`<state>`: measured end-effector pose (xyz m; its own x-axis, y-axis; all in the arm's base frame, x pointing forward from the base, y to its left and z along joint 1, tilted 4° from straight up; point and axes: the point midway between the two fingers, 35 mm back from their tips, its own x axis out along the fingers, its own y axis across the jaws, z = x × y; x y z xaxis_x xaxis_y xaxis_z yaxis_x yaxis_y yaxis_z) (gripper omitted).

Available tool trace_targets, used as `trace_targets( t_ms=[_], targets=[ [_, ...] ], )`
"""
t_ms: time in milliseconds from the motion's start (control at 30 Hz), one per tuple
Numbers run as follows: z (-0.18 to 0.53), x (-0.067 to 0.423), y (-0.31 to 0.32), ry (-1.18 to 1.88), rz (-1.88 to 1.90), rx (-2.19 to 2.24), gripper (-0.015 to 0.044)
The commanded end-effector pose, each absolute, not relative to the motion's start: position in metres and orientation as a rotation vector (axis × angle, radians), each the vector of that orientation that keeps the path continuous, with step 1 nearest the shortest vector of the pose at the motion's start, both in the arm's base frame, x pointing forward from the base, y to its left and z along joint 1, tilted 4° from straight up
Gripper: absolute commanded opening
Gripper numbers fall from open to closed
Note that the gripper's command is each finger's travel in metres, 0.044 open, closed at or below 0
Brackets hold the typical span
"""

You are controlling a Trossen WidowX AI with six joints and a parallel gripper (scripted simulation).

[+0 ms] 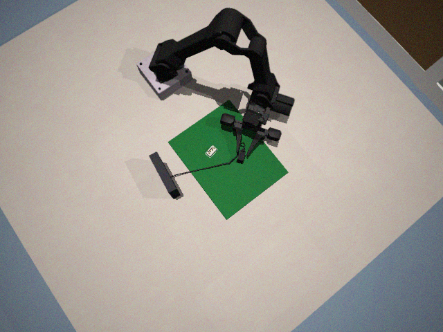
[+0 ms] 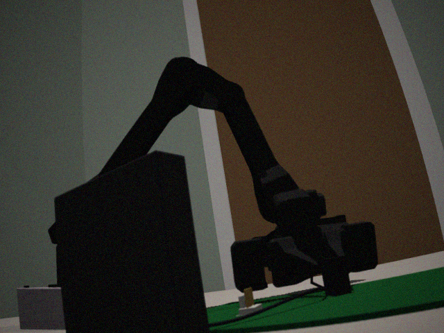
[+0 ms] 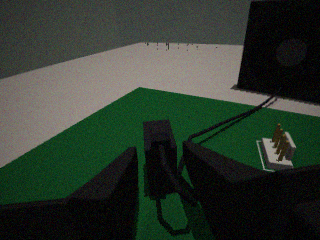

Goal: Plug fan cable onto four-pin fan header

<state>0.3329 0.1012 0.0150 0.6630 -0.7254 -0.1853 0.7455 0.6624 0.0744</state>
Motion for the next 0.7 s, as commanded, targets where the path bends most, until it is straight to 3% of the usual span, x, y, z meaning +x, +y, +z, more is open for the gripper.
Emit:
trace_targets(
  t_ms=[0, 667],
  targets=[
    [0.015, 0.333, 0.101, 0.144, -0.835, 0.149, 0.0140],
    [0.021, 0.313, 0.127, 0.184, -0.816, 0.164, 0.0140]
  ],
)
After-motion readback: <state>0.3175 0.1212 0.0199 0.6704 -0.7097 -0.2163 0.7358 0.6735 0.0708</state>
